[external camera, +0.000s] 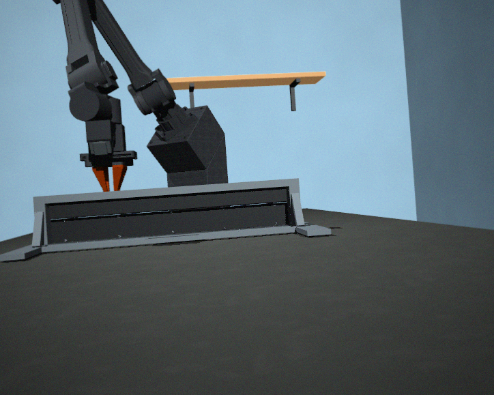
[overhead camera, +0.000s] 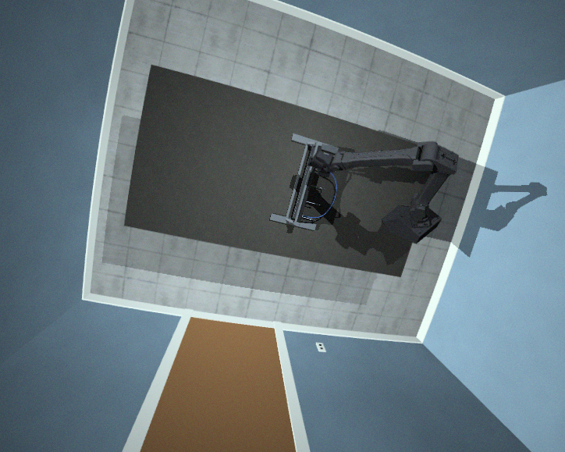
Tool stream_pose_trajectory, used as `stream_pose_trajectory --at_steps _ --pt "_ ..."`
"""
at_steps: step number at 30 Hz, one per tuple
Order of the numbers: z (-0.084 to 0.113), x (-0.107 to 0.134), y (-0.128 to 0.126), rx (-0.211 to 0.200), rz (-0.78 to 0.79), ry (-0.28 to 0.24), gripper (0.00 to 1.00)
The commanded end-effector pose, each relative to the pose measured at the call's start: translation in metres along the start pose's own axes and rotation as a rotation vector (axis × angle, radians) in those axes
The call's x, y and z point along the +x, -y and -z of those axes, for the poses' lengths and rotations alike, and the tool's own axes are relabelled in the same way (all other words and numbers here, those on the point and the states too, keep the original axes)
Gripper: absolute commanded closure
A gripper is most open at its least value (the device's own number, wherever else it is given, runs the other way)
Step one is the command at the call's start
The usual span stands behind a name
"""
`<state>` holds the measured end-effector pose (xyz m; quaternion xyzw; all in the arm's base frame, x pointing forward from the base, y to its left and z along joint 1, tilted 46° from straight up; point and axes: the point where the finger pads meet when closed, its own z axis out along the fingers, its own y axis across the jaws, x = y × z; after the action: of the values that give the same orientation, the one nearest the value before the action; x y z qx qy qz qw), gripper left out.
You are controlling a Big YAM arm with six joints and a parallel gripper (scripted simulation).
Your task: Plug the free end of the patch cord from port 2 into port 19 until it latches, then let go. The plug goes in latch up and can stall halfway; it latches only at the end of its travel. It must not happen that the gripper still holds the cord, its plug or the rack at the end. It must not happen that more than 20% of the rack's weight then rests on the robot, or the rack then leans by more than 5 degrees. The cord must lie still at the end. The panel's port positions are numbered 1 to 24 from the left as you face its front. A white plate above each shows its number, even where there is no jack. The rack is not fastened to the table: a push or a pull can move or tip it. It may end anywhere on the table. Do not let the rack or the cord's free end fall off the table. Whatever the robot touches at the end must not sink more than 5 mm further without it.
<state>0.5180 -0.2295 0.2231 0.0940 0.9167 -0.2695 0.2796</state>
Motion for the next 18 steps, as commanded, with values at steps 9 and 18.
stream_pose_trajectory --at_steps 9,18 --pt "0.0112 -0.0097 0.0092 0.009 -0.007 0.038 1.0" --pt "0.0125 -0.0089 0.0095 0.009 -0.007 0.036 1.0"
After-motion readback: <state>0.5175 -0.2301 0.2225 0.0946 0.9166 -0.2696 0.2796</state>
